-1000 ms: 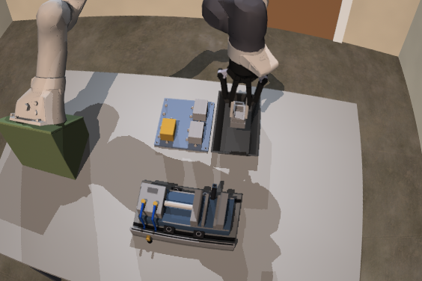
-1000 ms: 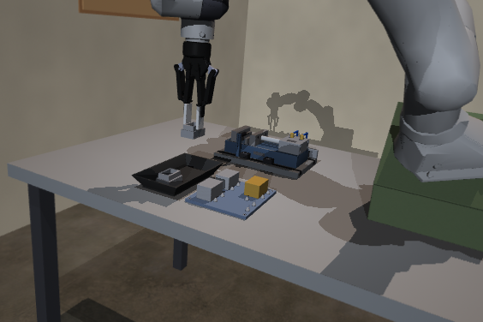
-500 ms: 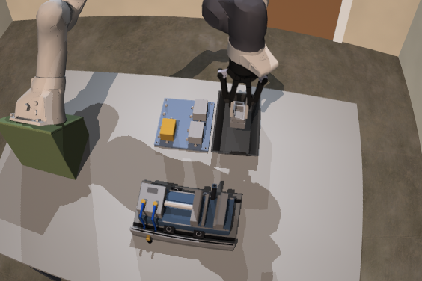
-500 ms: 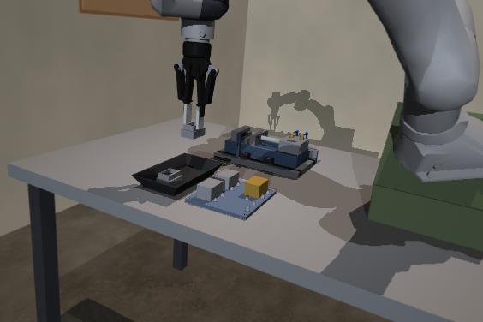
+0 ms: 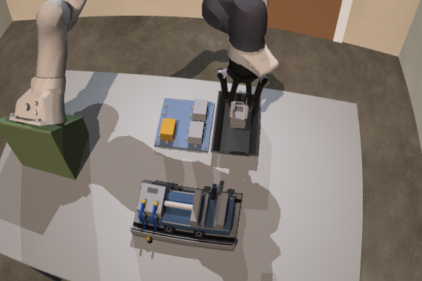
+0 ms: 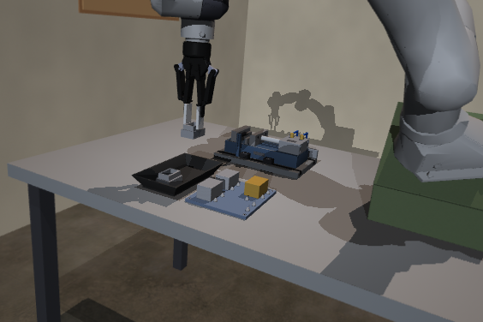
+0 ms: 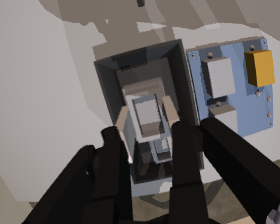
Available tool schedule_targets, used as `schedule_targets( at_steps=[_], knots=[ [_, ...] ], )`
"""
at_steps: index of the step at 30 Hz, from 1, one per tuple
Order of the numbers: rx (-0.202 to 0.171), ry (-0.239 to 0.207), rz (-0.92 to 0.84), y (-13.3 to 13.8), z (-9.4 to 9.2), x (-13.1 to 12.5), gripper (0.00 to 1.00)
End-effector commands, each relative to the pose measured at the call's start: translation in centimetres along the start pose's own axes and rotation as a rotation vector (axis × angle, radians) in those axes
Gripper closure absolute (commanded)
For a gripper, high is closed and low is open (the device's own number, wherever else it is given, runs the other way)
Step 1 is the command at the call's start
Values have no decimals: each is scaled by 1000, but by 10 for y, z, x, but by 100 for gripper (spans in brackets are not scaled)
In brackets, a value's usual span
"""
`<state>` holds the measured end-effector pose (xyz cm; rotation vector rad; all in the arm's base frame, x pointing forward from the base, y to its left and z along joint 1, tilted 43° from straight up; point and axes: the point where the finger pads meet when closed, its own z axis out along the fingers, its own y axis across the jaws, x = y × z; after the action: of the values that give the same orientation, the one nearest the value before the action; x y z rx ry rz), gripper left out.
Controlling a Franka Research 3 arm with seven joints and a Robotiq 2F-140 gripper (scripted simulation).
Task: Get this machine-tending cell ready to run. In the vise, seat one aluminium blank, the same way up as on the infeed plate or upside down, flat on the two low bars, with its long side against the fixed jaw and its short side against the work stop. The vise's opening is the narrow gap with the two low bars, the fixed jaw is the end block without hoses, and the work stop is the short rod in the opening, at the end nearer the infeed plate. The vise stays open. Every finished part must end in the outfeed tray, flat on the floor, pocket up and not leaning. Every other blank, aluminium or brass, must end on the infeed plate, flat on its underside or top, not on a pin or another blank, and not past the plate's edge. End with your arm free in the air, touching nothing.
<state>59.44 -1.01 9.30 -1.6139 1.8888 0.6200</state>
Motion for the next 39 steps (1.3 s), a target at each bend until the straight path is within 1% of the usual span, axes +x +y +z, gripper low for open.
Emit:
schedule_targets(
  at_steps=[1,12,24,39],
  knots=[
    [1,2,6,-1,-3,2,100],
    [1,2,5,-1,-1,2,100],
    [1,2,3,-1,8,2,100],
    [1,2,3,-1,33,1,100]
  ],
)
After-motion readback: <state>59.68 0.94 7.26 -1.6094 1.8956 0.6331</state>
